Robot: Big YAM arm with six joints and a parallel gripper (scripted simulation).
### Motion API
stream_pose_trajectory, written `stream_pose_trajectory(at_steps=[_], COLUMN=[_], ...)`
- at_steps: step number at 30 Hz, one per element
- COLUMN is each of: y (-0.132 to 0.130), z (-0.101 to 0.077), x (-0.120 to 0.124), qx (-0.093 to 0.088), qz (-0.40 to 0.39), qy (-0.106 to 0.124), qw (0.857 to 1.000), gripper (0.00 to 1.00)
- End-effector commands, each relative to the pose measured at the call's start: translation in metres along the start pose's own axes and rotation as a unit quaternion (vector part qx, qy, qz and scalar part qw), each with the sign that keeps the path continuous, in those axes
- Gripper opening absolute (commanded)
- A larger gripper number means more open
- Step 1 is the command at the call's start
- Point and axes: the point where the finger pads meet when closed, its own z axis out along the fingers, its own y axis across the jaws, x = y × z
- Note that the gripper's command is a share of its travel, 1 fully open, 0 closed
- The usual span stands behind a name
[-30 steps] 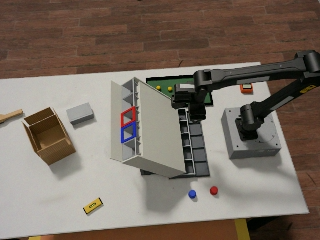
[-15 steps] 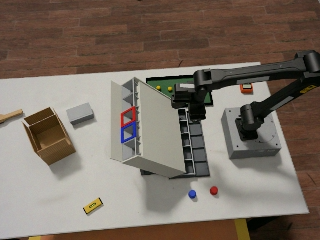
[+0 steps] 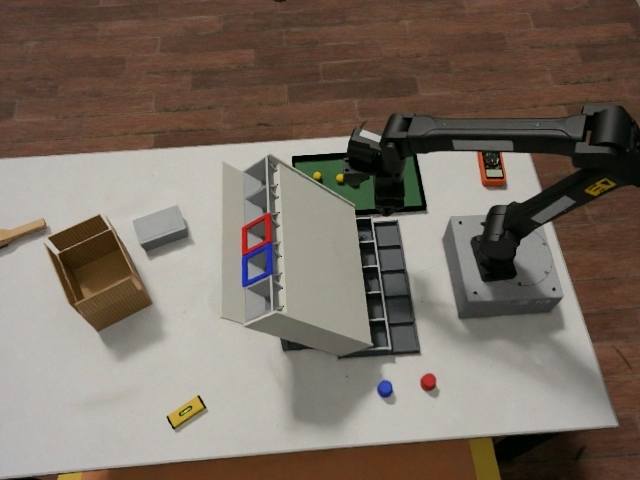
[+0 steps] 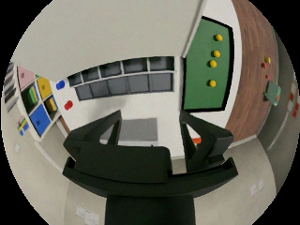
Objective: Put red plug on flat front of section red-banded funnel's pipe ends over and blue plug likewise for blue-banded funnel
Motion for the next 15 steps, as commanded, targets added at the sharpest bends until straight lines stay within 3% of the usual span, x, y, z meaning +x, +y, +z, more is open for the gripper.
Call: stream_pose_trajectory(at_steps=[1, 15], y=[-0.010, -0.050], z=[0.010, 0.034], x=[-0.004, -0.003], qx=[0.000, 0.001], qz=[-0.037, -0.037], qy=[-0.002, 0.000], qw=[0.999, 0.999], gripper=[0.80, 0.80])
